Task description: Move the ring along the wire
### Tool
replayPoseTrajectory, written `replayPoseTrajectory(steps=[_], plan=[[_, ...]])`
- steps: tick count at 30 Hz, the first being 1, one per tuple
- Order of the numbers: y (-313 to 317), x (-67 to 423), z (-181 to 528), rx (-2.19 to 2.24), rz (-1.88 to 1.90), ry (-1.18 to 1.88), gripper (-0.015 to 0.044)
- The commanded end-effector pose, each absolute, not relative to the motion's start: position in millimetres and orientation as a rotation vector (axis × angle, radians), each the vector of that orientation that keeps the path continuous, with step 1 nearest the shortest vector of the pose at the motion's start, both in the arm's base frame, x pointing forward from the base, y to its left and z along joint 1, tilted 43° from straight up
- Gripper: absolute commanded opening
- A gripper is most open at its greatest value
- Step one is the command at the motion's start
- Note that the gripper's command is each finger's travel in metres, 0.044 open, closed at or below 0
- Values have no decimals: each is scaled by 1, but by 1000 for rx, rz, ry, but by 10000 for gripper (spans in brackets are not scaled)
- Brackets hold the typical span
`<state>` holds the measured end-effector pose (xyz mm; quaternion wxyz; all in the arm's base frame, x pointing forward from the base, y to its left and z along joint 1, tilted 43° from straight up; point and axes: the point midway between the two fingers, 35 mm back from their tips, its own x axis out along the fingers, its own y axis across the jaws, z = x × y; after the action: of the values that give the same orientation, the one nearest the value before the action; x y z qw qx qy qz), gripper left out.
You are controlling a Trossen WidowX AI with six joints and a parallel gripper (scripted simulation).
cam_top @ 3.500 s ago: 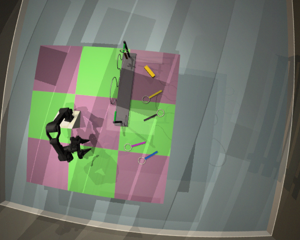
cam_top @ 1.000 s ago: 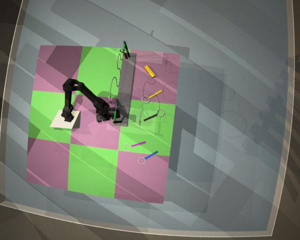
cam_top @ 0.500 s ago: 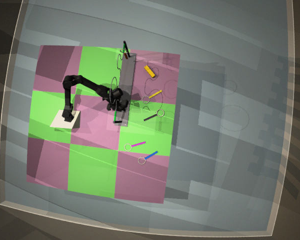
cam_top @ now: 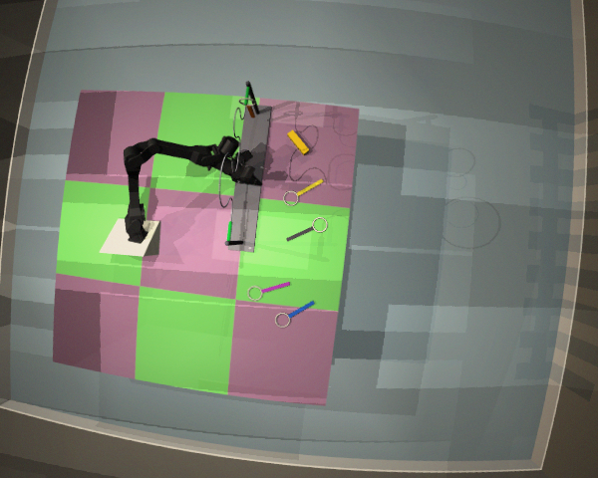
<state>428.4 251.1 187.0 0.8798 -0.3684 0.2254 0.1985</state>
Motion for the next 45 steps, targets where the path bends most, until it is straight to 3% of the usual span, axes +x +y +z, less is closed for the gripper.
replayPoseTrajectory(steps=[1, 11, 25, 34, 40, 45], plan=[[272, 424, 220, -587, 311, 397, 160], [336, 380, 294, -29, 148, 208, 160], [424, 254, 351, 772, 113, 62, 160], [424, 254, 353, 782, 113, 61, 160], [400, 300, 384, 781, 115, 57, 160], [396, 306, 388, 781, 115, 56, 160]])
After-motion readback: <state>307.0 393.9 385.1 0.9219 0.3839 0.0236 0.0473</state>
